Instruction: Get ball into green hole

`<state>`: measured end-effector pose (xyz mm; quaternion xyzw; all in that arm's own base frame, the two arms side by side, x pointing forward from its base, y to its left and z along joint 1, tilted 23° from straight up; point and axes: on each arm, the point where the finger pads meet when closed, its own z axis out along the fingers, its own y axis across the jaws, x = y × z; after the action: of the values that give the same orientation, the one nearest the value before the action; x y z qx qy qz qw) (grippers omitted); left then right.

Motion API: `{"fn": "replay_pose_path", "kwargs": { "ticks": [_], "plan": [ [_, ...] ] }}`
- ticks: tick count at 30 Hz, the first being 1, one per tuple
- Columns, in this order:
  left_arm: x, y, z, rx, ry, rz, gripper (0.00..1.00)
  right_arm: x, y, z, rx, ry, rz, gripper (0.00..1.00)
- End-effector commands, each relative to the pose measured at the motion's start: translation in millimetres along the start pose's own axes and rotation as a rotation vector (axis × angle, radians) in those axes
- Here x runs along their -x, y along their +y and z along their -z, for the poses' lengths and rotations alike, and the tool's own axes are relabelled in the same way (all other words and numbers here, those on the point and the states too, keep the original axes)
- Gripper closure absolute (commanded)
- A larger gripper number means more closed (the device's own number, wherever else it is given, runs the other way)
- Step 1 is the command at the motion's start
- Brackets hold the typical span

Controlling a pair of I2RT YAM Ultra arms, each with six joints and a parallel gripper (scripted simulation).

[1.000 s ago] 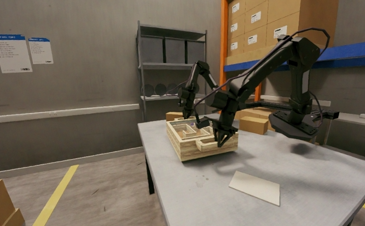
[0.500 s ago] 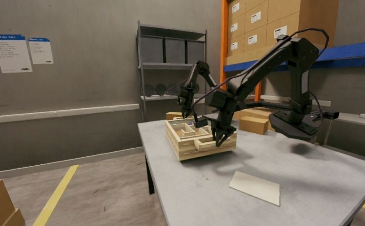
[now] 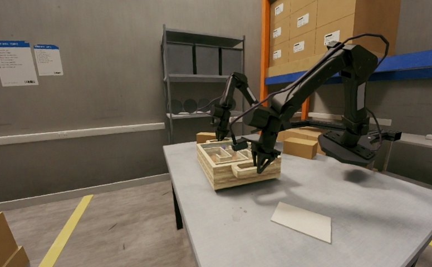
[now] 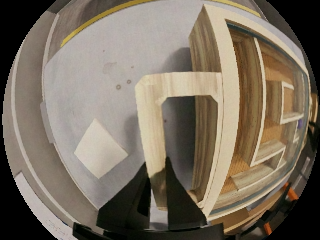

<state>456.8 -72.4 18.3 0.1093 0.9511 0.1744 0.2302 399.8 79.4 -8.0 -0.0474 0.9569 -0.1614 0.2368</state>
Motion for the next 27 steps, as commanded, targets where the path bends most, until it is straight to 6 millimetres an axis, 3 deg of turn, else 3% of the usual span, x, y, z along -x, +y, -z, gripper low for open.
{"fn": "replay_pose_path", "kwargs": {
  "ticks": [1, 3, 4, 6, 8, 9, 10, 11, 15, 16, 20, 21, 24, 25, 27],
  "plan": [
    [53.7, 11.1, 30.2, -0.035, -0.171, 0.038, 1.00, 43.7, 5.4, 38.2, -0.024, -0.134, -0.036, 1.00],
    [58.4, 11.6, 33.1, -0.052, -0.168, 0.042, 1.00, 43.3, 6.4, 41.6, -0.041, -0.110, -0.023, 1.00],
    [69.4, 12.0, 34.2, -0.058, -0.233, 0.050, 1.00, 58.7, 7.8, 47.5, -0.040, -0.185, -0.036, 1.00],
    [47.7, 14.6, 36.0, 0.014, -0.114, 0.037, 1.00, 55.6, 13.9, 37.8, 0.033, -0.138, -0.018, 1.00],
    [48.1, 13.2, 39.5, 0.031, -0.098, 0.033, 1.00, 60.3, 6.8, 34.2, 0.049, -0.134, -0.037, 1.00],
    [36.0, 3.1, 20.1, 0.039, -0.041, 0.005, 1.00, 51.9, 9.9, 20.2, 0.050, -0.098, -0.024, 1.00],
    [42.3, 5.6, 28.3, 0.046, -0.056, 0.012, 1.00, 49.4, 10.9, 14.1, 0.057, -0.085, -0.023, 1.00],
    [56.5, 9.4, 39.8, 0.052, -0.119, 0.027, 1.00, 62.9, 9.3, 24.1, 0.071, -0.147, -0.042, 1.00],
    [61.4, 7.6, 40.3, 0.025, -0.142, 0.026, 1.00, 58.6, 9.4, 29.6, 0.036, -0.141, -0.039, 1.00],
    [71.6, 9.4, 48.1, 0.032, -0.197, 0.038, 1.00, 71.1, 10.9, 35.7, 0.050, -0.201, -0.049, 1.00],
    [62.4, 8.8, 46.0, 0.025, -0.163, 0.031, 1.00, 47.4, 10.4, 28.5, 0.039, -0.137, -0.047, 1.00],
    [59.1, 8.6, 45.0, 0.022, -0.144, 0.029, 1.00, 56.3, 10.4, 33.3, 0.041, -0.143, -0.057, 1.00],
    [56.9, 5.3, 42.9, -0.008, -0.131, 0.027, 1.00, 47.9, 9.2, 33.5, 0.024, -0.105, -0.045, 1.00],
    [55.0, 15.9, 37.0, -0.007, -0.116, 0.046, 1.00, 46.3, 7.9, 34.3, 0.013, -0.093, -0.045, 1.00],
    [60.5, 15.1, 34.3, -0.027, -0.146, 0.050, 1.00, 47.9, 6.9, 36.3, -0.009, -0.106, -0.047, 1.00]
  ]
}}
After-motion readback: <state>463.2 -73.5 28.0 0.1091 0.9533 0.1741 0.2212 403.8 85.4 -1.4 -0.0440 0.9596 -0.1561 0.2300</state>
